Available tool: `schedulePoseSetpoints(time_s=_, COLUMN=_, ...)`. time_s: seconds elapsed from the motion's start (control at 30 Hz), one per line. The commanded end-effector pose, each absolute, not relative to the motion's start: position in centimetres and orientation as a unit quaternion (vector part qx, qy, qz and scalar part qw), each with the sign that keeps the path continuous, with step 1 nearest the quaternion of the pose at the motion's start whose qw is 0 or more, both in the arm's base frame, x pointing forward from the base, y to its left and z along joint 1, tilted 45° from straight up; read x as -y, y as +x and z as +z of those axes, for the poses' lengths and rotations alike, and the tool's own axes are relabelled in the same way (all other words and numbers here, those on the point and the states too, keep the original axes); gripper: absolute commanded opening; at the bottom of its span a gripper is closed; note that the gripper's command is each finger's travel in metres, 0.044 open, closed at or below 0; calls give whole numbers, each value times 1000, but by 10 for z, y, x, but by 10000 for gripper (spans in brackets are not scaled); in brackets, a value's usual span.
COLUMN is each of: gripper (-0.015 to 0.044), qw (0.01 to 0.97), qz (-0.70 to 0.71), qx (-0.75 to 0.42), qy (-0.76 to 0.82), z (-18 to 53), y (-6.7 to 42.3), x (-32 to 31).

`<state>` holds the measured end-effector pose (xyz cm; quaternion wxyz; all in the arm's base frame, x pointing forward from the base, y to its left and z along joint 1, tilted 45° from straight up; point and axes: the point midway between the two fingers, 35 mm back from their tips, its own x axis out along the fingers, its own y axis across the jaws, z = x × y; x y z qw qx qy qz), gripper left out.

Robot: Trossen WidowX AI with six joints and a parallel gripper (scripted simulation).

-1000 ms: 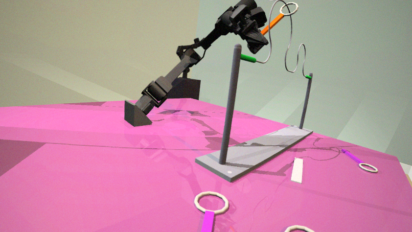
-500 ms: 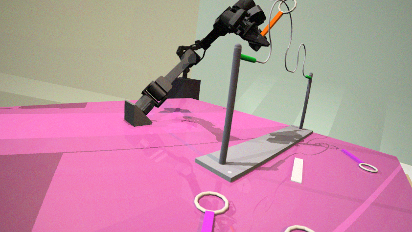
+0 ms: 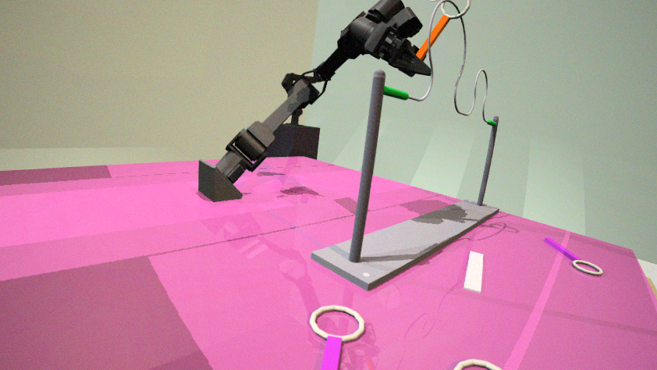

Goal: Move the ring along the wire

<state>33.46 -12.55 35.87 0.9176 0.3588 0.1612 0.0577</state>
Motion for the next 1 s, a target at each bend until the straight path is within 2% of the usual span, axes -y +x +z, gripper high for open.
schedulePoseSetpoints(time_s=0.0, gripper=-150, qw=908, qz=65, qx=-158, qy=382, z=358, y=335, x=123)
schedulePoseSetpoints(time_s=0.97, gripper=-150, qw=833, qz=108, qx=-115, qy=530, z=369, y=336, x=115)
